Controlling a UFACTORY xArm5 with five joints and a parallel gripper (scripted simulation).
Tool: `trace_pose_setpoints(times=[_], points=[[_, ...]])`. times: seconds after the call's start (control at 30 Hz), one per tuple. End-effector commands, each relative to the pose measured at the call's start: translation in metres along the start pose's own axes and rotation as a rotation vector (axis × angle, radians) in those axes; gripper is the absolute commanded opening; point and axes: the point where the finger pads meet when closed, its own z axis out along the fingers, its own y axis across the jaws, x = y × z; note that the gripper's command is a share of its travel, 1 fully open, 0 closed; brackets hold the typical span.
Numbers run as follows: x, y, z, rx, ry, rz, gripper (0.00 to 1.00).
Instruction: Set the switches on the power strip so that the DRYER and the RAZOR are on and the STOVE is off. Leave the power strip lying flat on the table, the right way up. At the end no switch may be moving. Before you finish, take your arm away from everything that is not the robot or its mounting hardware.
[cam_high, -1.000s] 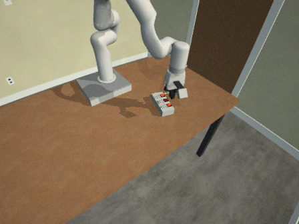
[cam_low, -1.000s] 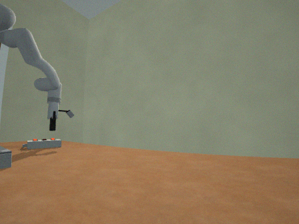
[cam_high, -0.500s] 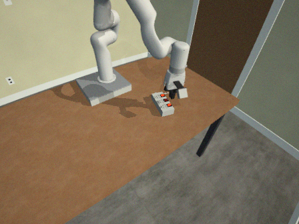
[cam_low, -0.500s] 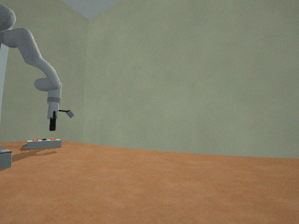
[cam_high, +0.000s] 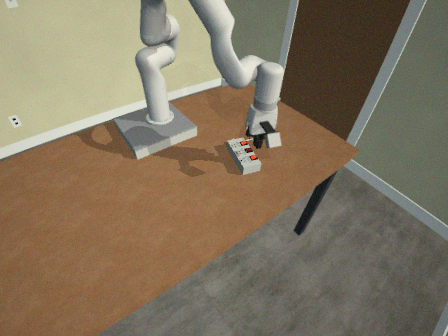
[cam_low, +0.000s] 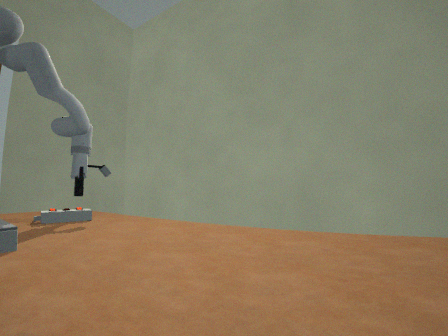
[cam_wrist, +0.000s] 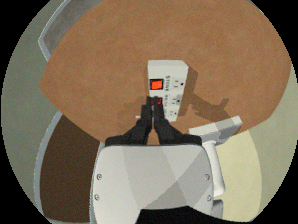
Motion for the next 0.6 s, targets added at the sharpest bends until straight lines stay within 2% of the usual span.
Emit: trace_pose_setpoints(times=[0.0, 0.57], points=[[0.001, -0.001, -0.001, 0.003, 0.003, 0.0, 0.0], [0.001, -0.001, 0.011, 0.003, 0.003, 0.0, 0.0]])
